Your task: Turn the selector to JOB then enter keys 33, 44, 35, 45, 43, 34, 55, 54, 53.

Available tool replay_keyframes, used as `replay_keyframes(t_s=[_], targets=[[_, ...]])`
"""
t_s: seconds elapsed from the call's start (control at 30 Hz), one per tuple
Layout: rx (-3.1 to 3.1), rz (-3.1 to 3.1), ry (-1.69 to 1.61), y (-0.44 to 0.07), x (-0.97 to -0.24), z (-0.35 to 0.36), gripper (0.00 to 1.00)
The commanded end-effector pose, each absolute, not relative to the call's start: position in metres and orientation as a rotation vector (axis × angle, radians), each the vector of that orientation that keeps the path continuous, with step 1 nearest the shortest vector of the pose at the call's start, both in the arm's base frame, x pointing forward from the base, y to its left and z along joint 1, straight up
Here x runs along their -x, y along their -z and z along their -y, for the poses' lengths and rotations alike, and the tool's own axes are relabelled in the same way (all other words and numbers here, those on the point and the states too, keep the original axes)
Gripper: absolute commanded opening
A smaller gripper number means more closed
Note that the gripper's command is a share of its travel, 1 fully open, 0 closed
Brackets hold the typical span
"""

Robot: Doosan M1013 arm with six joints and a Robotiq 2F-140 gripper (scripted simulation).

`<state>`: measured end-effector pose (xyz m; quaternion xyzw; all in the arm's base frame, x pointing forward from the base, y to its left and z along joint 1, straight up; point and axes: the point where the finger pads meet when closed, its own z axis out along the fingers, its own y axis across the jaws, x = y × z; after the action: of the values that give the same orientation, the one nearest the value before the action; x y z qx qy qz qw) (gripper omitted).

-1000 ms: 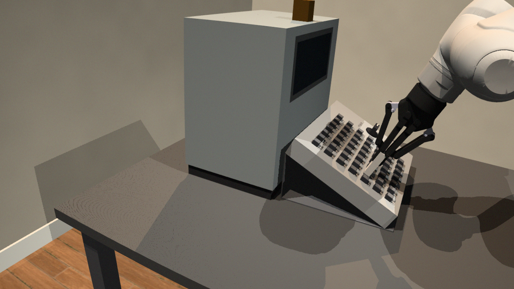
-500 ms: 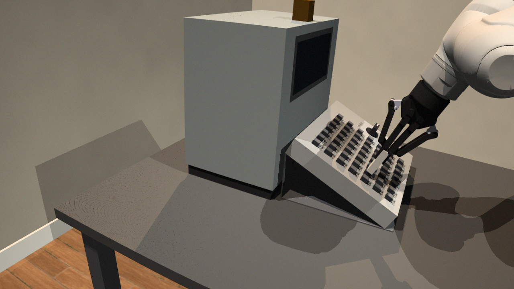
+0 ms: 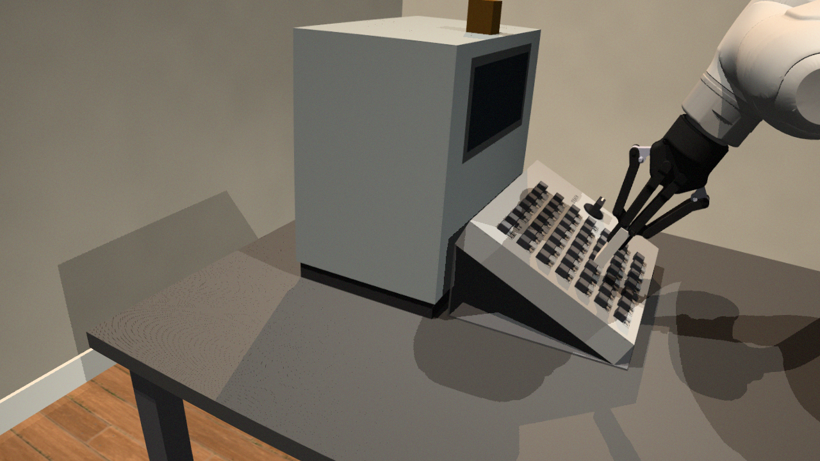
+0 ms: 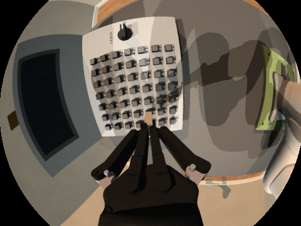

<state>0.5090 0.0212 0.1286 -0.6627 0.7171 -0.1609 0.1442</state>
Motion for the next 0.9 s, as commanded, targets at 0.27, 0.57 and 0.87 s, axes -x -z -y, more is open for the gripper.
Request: replay_keyframes(t_s=[0.27, 0.57, 0.87], targets=[[1.911, -2.062, 0.463, -0.135, -0.509, -0.021, 0.0], [1.911, -2.062, 0.463, -0.146, -0.53, 0.005, 0.0], [1.911, -2.062, 0.463, -0.148, -0.536, 0.013, 0.0]])
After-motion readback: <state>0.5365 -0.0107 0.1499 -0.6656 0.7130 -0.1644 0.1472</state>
